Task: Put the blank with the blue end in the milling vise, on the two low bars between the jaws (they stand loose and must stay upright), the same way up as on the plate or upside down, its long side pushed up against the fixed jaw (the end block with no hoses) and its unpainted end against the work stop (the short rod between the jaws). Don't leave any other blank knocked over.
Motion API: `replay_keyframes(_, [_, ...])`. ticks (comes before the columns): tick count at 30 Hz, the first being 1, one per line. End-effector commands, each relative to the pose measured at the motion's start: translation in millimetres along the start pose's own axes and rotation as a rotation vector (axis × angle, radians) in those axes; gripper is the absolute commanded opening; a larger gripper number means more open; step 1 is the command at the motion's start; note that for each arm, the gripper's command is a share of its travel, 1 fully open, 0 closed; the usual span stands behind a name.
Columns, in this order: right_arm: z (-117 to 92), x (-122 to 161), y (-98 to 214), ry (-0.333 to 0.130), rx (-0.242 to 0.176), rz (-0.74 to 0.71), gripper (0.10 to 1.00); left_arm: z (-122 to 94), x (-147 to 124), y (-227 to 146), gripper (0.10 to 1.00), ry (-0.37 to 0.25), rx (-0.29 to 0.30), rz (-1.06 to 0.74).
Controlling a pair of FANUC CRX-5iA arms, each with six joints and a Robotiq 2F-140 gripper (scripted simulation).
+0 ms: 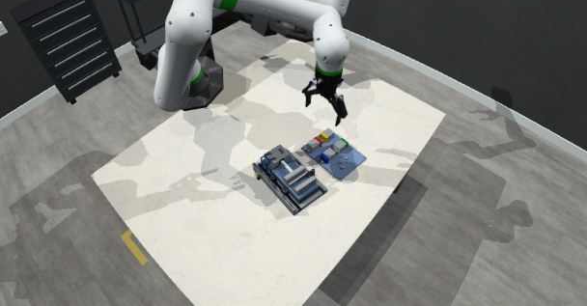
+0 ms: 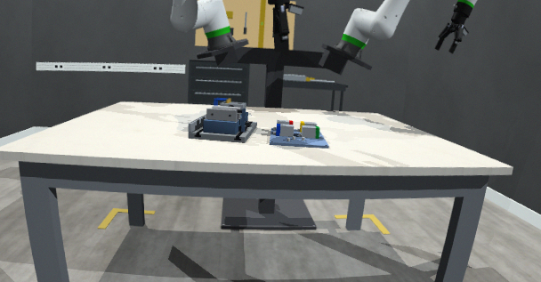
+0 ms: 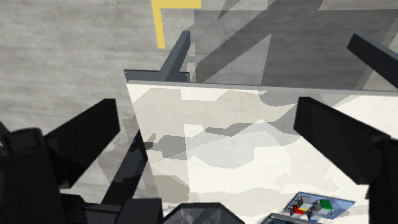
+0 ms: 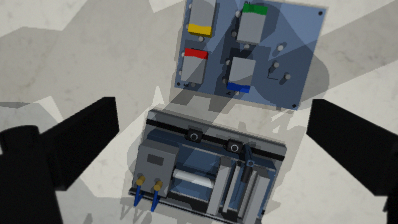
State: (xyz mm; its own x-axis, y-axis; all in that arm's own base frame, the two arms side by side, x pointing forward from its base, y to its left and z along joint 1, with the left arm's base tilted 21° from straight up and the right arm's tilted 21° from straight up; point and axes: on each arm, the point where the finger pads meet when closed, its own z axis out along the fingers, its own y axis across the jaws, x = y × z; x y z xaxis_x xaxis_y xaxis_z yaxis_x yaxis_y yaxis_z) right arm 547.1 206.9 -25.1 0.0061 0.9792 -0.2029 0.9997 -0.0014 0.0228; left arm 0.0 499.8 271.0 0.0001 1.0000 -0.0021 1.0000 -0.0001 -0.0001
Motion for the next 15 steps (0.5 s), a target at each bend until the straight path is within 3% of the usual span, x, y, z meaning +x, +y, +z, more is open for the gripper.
replay_keyframes(1, [-1.7, 8.1, 0.0, -0.099, -0.103, 0.128, 1.000, -1.0, 0.2, 0.1, 1.000, 0.002, 0.000, 0.000])
replay_keyframes(6, [-2.5, 15.6, -0.1, -0.120, -0.124, 0.155, 1.000, -1.0, 0.2, 0.1, 1.000, 0.002, 0.000, 0.000])
replay_keyframes(7, [-2.8, 17.1, 0.1, -0.004, -0.005, 0.000, 1.000, -1.0, 0.2, 0.1, 1.000, 0.002, 0.000, 0.000])
replay_keyframes(15, [-4.9, 36.7, -0.4, -0.067, -0.069, 0.083, 1.000, -1.0, 0.2, 0.1, 1.000, 0.002, 0.000, 0.000])
